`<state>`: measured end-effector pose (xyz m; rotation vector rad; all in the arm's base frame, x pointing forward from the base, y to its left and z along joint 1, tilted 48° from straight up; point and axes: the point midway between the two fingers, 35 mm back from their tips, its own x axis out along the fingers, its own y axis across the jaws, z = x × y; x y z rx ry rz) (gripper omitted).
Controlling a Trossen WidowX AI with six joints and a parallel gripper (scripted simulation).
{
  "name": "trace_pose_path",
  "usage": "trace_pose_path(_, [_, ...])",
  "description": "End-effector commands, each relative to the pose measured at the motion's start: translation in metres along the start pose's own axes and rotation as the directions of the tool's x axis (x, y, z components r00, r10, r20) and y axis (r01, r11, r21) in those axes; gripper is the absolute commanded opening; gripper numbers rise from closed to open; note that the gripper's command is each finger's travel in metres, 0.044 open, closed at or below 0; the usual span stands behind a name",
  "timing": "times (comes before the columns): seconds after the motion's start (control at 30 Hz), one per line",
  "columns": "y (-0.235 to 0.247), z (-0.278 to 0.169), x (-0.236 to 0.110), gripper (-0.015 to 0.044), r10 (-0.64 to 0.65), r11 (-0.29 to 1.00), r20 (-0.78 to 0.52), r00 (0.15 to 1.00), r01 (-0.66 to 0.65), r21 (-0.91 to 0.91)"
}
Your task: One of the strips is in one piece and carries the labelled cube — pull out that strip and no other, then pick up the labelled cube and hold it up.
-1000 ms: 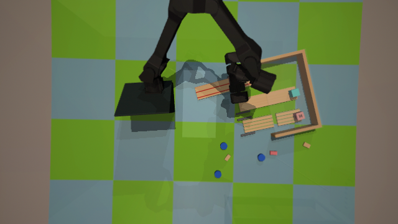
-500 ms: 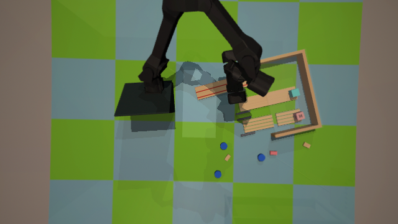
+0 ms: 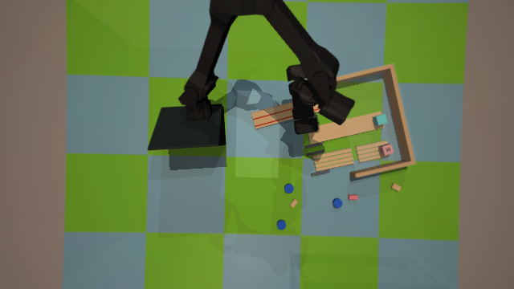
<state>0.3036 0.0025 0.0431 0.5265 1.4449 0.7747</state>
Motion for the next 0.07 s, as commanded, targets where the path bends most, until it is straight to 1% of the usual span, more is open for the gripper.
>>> trace_pose_path(0.0, [-0.0005, -0.0004, -0.0004, 0.0000, -0.004, 1.000, -0.003, 1.000, 0.004, -0.004])
trace_pose_path(0.03, [-0.0005, -0.0004, -0.0004, 0.0000, -0.004, 1.000, -0.003, 1.000, 0.004, -0.004])
